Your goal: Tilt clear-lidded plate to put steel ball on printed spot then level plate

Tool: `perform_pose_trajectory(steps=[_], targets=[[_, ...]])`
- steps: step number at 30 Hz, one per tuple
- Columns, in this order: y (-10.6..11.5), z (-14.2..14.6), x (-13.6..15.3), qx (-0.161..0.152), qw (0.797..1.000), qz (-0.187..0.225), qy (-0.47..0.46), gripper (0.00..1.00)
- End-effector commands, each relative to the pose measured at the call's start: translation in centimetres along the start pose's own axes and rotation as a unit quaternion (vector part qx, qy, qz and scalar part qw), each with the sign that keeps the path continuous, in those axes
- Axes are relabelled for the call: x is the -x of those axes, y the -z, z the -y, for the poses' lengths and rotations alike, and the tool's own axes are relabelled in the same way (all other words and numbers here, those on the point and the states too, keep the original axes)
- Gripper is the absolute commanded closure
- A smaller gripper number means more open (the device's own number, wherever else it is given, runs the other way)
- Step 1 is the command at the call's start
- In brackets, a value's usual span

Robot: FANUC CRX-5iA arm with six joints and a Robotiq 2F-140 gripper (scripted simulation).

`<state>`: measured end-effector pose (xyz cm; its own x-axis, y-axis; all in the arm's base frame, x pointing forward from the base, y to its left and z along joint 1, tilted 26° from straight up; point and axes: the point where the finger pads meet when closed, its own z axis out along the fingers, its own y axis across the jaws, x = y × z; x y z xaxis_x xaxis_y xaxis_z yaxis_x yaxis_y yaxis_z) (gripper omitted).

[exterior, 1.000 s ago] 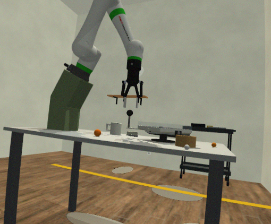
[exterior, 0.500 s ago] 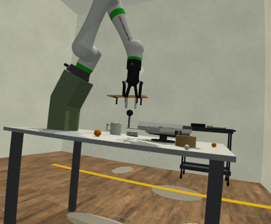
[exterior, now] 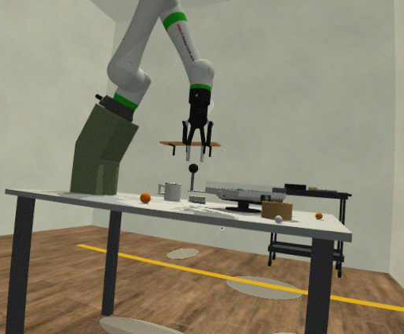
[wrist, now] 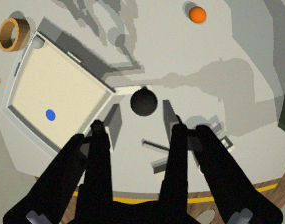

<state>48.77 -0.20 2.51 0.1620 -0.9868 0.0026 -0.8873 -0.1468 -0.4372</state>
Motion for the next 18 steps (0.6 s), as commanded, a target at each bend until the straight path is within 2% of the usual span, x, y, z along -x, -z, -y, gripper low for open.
perform_pose_trajectory(steps=[1, 18], targets=[[0.00, 0.02, -0.01, 0.000, 1.000, 0.000, 0.000, 0.58], [-0.27, -0.01, -0.04, 0.001, 1.000, -0.004, -0.001, 0.58]])
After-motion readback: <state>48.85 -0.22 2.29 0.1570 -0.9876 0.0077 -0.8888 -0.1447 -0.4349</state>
